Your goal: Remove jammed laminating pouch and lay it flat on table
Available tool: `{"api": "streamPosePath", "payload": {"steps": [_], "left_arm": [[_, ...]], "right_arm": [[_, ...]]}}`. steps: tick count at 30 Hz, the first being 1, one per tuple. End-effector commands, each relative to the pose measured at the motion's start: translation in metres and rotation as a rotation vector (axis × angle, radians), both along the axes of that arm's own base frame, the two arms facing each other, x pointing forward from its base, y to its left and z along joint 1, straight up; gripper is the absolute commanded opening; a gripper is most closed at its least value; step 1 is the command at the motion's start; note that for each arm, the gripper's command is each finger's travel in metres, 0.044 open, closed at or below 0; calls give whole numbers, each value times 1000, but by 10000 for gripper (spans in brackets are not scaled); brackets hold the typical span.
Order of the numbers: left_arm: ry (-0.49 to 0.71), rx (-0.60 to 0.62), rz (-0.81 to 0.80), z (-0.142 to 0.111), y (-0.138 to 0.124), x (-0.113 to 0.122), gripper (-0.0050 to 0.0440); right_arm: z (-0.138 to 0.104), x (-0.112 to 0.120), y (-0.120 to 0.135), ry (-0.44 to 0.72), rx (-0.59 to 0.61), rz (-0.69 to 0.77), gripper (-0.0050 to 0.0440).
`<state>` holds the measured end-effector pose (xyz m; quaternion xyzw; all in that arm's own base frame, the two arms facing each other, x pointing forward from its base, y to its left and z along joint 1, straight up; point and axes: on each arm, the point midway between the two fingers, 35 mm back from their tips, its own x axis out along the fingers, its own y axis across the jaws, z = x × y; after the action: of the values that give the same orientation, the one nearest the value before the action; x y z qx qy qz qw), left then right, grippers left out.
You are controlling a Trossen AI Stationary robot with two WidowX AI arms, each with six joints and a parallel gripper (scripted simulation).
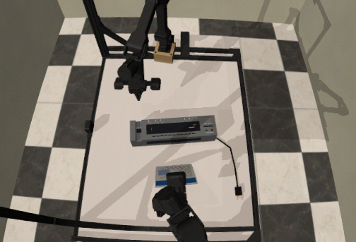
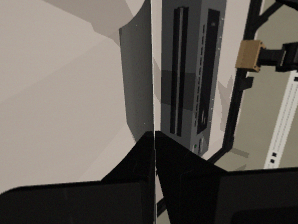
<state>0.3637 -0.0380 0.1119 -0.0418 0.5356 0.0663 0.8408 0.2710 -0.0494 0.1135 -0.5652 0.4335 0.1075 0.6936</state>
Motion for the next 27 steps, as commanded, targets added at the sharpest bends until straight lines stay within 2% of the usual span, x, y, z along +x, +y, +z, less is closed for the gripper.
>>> {"api": "streamPosePath", "payload": {"steps": [1,16,18,19,27], "left_arm": [[-26,-4,2,10,-1,-1,-50],[-28,-4,0,9,0,3,-50],[-28,-4,0,9,0,3,-50],[-27,-4,0,9,0,3,-50],[-27,-4,0,9,0,3,-50]], "right_arm": [[7,3,0,-21,0,0,-50],[-53,-2,3,-31,1,-2,-50],[-53,-2,3,-31,1,-2,-50],[-38,0,3,-37,2,2,-50],[-70,-3,4,-40,2,0,-50]]}}
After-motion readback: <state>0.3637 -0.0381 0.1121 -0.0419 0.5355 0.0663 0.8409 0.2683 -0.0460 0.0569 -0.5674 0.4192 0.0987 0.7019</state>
